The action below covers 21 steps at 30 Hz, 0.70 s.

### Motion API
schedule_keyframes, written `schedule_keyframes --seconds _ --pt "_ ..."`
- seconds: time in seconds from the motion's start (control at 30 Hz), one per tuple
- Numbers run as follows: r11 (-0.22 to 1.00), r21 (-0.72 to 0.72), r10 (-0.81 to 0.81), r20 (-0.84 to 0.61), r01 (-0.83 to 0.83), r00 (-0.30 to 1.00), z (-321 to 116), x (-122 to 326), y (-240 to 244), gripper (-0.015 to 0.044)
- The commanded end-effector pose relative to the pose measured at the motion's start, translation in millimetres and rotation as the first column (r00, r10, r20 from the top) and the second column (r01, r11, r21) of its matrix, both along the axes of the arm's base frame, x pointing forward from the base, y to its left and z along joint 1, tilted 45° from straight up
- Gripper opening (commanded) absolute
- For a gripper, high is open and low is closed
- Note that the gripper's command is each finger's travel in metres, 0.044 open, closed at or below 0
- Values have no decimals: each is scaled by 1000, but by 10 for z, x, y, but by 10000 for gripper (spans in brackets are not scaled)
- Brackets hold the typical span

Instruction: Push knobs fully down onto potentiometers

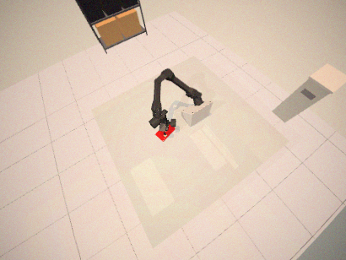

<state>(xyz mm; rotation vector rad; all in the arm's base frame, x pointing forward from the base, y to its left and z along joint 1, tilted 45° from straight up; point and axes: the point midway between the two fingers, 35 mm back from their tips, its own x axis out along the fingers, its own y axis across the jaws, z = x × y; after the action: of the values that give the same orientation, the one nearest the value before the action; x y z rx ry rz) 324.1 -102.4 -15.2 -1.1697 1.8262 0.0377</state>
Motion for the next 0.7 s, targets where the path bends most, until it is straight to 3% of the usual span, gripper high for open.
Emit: schedule_keyframes --seconds 0.0,0.4,0.67 --pt "1000 -2 -19 4 19 1000 10 9 -8 0" --pt "1000 -2 -19 4 19 1000 131 27 111 0" --pt "1000 -7 -16 -5 16 1000 90 9 75 210"
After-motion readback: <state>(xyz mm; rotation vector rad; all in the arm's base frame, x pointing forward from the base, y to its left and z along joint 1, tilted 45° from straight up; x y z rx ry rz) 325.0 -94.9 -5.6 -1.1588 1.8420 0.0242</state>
